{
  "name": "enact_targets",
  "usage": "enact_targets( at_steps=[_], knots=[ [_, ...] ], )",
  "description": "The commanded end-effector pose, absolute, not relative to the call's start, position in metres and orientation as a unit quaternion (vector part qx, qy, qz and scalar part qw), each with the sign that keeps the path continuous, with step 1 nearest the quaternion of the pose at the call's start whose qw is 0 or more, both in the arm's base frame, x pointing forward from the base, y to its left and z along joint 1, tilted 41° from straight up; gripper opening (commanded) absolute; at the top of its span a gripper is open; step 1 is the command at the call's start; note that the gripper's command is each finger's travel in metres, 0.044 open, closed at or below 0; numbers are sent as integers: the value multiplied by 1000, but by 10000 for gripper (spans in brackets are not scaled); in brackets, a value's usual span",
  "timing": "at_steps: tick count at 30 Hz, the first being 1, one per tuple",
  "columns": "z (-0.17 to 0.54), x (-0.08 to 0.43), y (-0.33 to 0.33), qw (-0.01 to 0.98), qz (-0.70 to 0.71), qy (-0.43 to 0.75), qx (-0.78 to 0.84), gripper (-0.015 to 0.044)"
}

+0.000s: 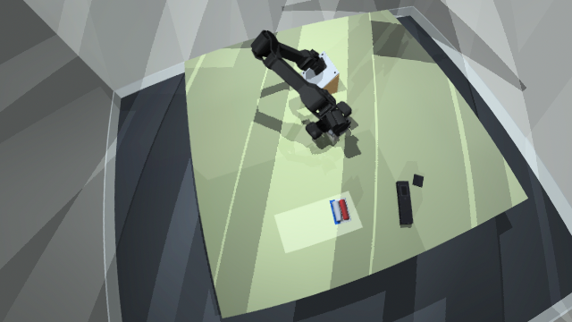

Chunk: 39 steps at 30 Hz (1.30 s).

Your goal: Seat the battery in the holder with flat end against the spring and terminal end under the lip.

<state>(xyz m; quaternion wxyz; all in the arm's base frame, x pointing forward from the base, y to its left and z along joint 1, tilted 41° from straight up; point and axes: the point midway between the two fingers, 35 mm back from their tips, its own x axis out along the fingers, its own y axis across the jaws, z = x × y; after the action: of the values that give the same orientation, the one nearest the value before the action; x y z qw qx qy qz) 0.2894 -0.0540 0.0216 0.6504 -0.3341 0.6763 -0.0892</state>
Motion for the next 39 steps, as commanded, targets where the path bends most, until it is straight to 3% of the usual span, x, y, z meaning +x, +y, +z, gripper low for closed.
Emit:
enact_targets(
  at_steps=[1, 20, 24, 38, 39],
  knots=[
    [21, 296, -52, 654, -90, 674, -332, 65],
    [21, 296, -52, 651, -93, 677, -332, 65],
    [21, 296, -52, 651, -93, 677, -332, 167],
    [32, 293, -43, 649, -92, 678, -333, 167],
    [31, 292, -43, 646, -90, 679, -336, 194]
  ],
)
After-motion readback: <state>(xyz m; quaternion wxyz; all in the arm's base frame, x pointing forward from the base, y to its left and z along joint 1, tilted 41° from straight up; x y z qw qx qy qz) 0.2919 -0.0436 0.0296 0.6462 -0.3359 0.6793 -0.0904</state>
